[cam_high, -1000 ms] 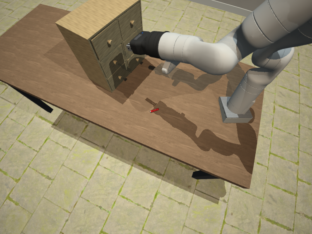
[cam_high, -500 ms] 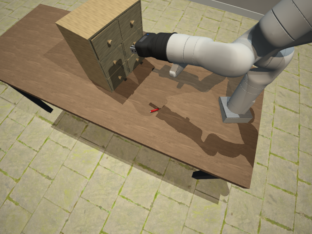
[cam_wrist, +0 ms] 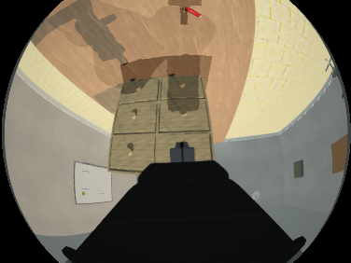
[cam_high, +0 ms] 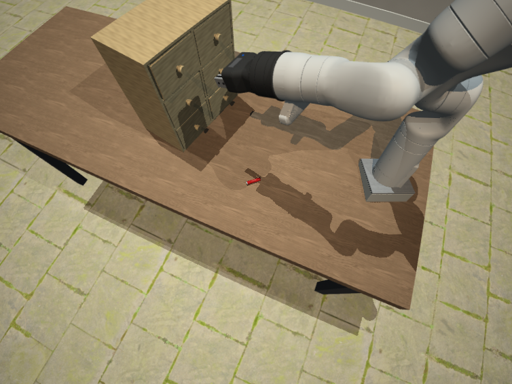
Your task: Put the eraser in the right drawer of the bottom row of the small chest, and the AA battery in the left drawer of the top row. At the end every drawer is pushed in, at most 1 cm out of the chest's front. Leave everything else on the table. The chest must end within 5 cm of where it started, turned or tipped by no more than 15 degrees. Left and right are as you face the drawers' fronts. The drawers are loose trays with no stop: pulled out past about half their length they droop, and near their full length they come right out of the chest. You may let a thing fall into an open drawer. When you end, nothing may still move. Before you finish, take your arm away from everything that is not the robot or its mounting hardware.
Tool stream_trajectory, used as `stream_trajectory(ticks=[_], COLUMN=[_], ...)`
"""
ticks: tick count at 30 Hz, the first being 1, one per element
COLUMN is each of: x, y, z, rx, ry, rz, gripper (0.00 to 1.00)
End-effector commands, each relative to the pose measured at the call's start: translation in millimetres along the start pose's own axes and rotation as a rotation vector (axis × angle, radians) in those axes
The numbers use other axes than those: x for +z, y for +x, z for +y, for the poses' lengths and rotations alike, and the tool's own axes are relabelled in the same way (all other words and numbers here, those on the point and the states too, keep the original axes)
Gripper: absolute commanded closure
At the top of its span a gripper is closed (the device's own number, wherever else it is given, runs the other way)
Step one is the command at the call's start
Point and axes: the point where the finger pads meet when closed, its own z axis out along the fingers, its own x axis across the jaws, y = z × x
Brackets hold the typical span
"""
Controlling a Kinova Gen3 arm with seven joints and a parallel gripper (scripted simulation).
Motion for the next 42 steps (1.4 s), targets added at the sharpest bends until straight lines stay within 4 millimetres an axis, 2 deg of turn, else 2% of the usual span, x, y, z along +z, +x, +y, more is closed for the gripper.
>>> stream_trajectory(ticks=[1,25,42], x=[-2,-19,-40], y=[2,3,2], z=[3,12,26], rx=[0.010,0.010,0.008], ry=[0.012,0.217,0.459], rz=[0.006,0.013,0.011], gripper=[1.00,1.00,1.00])
